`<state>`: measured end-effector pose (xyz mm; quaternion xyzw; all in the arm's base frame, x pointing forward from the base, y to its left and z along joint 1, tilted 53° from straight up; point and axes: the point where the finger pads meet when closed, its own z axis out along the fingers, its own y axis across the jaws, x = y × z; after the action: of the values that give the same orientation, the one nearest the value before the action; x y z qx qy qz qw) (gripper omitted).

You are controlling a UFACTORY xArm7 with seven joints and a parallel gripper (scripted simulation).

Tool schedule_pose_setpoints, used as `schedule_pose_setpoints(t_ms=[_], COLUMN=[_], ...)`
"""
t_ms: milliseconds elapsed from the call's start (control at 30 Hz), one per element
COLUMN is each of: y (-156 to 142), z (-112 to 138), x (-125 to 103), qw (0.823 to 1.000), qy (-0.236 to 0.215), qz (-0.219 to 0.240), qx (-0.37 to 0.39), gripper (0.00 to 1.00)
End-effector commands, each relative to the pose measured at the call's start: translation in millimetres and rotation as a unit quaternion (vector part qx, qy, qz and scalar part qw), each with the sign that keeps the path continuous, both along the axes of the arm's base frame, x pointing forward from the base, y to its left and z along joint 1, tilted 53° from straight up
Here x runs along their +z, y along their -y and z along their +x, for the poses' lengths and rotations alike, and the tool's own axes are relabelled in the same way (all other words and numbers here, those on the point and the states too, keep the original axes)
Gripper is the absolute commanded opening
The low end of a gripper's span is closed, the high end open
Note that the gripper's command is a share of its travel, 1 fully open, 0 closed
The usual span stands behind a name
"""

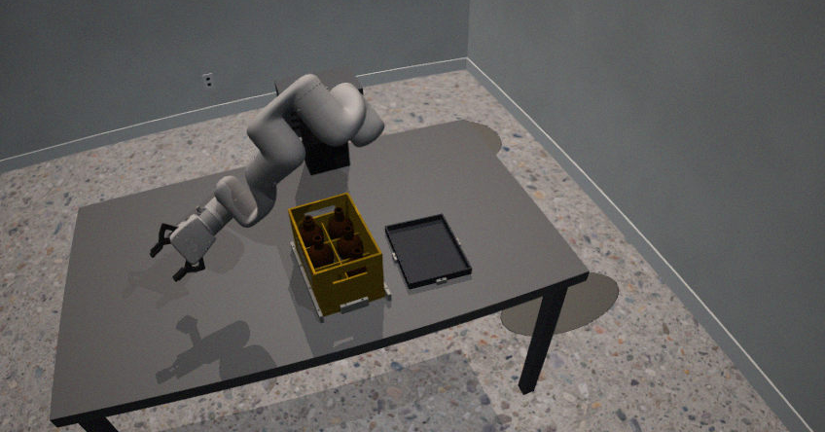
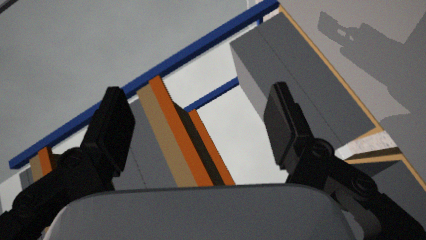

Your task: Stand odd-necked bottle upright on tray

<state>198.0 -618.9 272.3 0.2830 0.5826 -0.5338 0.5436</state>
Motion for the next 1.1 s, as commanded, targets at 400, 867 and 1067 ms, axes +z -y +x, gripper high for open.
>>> schedule_pose_setpoints(t_ms=[400, 867, 1067], y=[0.9, -13.0, -25.1], z=[-2.2, -38.4, -58.3], x=[1.4, -10.5, -17.6], qw=[1.000, 0.996, 0.988], qy=[0.000, 0.030, 0.056], qz=[-0.001, 0.079, 0.126], qx=[-0.002, -0.040, -0.062], gripper=[1.00, 1.00, 1.00])
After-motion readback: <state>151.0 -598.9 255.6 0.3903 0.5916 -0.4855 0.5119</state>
